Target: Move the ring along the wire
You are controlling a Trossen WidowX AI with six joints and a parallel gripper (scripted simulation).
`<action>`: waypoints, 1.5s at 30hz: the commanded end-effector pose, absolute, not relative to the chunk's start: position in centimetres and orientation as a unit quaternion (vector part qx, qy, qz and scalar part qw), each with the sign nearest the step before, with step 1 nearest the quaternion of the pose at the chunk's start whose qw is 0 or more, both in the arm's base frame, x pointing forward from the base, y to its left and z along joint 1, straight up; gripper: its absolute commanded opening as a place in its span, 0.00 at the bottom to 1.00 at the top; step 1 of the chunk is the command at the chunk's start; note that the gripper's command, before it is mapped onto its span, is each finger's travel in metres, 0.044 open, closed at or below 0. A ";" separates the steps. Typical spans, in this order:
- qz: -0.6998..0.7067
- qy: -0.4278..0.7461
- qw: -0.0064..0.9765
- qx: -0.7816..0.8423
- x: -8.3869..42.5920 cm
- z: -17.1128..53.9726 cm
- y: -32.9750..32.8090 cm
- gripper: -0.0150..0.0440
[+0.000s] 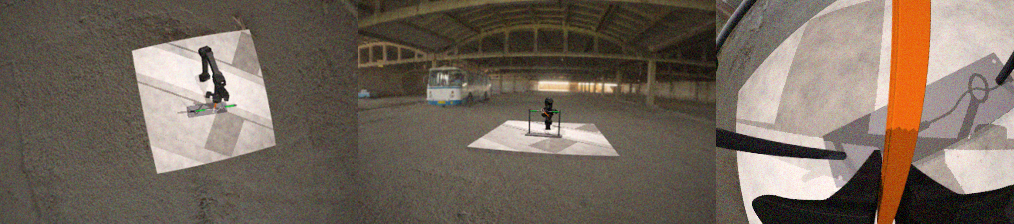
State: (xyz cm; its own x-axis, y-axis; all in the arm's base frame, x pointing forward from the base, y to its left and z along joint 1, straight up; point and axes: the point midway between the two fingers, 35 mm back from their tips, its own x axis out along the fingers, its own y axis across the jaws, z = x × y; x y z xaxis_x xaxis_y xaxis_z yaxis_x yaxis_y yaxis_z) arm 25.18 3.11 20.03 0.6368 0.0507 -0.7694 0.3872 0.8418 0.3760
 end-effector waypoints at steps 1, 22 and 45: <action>-0.094 0.414 0.871 0.246 25.2 20.2 3.0 0.00; -0.017 0.418 0.909 0.002 24.5 19.4 -1.4 0.00; 0.077 0.393 0.880 -0.255 25.0 20.0 -5.9 0.00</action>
State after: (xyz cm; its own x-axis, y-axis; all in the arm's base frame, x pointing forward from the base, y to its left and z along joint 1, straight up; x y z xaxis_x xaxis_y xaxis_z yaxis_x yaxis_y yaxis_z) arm 24.93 -5.83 19.89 0.6724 -0.0683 -0.7370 -0.3108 0.8776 -0.3649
